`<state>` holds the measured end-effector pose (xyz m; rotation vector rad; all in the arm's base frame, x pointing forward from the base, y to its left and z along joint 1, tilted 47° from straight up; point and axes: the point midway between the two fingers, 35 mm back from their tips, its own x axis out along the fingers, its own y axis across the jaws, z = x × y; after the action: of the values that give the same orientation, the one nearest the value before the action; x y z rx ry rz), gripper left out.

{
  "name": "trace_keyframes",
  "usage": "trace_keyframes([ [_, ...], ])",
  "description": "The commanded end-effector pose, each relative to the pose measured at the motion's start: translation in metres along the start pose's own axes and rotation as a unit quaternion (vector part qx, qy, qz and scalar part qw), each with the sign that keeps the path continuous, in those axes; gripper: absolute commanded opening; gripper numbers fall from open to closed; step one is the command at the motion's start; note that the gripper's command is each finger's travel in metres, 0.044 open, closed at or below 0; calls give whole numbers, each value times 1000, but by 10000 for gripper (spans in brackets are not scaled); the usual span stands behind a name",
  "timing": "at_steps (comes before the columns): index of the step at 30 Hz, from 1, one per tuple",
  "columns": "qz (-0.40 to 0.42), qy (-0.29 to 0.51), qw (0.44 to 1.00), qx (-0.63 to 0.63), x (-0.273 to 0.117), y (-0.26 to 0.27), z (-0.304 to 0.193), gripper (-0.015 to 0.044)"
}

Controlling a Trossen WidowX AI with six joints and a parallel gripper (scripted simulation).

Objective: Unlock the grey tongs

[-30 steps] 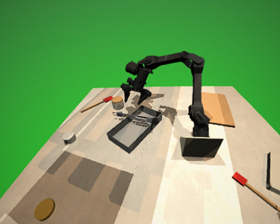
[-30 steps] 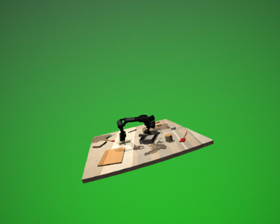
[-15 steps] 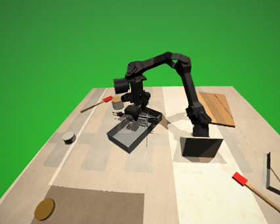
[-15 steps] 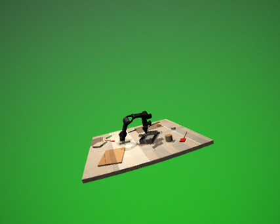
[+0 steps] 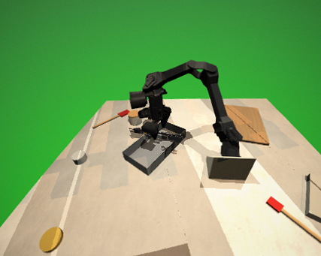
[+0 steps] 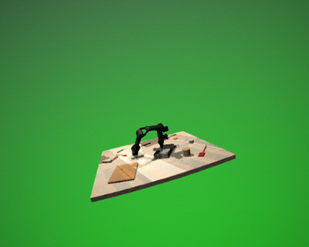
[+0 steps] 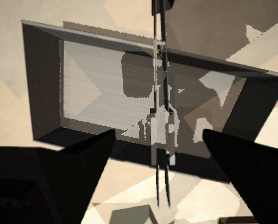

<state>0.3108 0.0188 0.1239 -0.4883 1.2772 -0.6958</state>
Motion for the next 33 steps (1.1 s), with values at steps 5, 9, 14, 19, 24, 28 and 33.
trace_keyframes([
  [5,-2,0,1000,-4,13,0,-1,440],
  [9,-2,0,1000,-4,20,0,-1,440],
  [14,-2,0,1000,-4,28,0,-1,440],
  [19,-2,0,1000,-4,36,0,-1,440],
  [24,-3,0,1000,-4,44,0,-1,440],
  [28,-3,0,1000,-4,51,-1,-1,440],
  [33,-4,0,1000,-4,58,-2,-2,440],
])
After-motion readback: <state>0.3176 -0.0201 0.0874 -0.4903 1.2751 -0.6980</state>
